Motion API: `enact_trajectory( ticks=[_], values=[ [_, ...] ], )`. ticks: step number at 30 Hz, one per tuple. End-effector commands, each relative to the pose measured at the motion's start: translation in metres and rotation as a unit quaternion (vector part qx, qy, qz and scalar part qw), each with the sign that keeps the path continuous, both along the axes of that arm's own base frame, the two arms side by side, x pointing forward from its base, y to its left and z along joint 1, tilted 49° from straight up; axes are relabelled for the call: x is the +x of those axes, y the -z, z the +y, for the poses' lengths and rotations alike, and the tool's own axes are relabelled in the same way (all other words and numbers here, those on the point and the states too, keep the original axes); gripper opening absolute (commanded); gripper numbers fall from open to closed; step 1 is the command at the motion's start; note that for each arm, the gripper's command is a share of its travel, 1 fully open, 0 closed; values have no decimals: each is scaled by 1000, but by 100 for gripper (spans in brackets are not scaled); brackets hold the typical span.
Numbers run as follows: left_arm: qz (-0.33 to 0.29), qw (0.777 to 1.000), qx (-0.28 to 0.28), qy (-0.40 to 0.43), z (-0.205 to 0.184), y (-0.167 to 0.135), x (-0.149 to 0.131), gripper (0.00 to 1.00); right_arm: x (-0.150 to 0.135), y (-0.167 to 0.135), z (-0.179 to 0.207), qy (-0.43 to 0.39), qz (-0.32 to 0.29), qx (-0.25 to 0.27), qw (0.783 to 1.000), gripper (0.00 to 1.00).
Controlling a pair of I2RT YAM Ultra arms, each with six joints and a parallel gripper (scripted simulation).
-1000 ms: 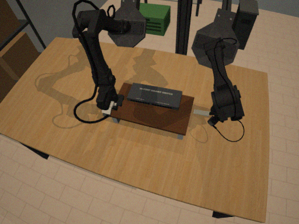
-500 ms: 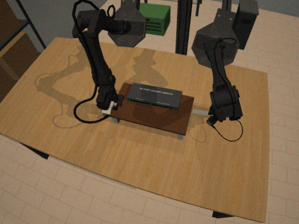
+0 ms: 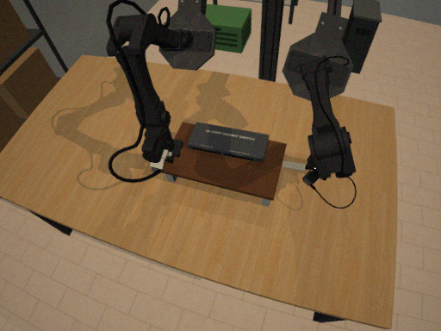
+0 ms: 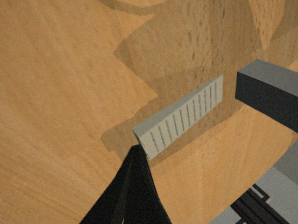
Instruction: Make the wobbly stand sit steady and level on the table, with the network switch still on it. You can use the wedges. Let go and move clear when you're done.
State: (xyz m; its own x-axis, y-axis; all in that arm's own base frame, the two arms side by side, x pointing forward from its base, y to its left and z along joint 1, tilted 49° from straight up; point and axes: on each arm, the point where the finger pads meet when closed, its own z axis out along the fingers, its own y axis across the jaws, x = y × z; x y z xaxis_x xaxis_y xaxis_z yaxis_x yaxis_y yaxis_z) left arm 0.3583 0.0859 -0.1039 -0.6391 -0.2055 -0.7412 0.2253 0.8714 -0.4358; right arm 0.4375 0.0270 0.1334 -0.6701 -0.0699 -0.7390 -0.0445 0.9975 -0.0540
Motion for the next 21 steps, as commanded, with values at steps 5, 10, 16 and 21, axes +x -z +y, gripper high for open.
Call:
enact_trajectory(
  ticks=[5,10,16,21],
  values=[
    [-1,1000,-3,-2,-7,-4,-4,0,10,-1,-3,2,-10,-1,1000,0],
    [1,1000,-10,-2,-8,-2,-7,0,10,-1,-3,2,-10,-1,1000,0],
    [-1,1000,0,-3,-10,-5,-2,0,10,-1,-3,2,-10,-1,1000,0],
    [5,1000,-7,-1,-16,-2,-6,0,10,-1,-3,2,-10,-1,1000,0]
  ],
)
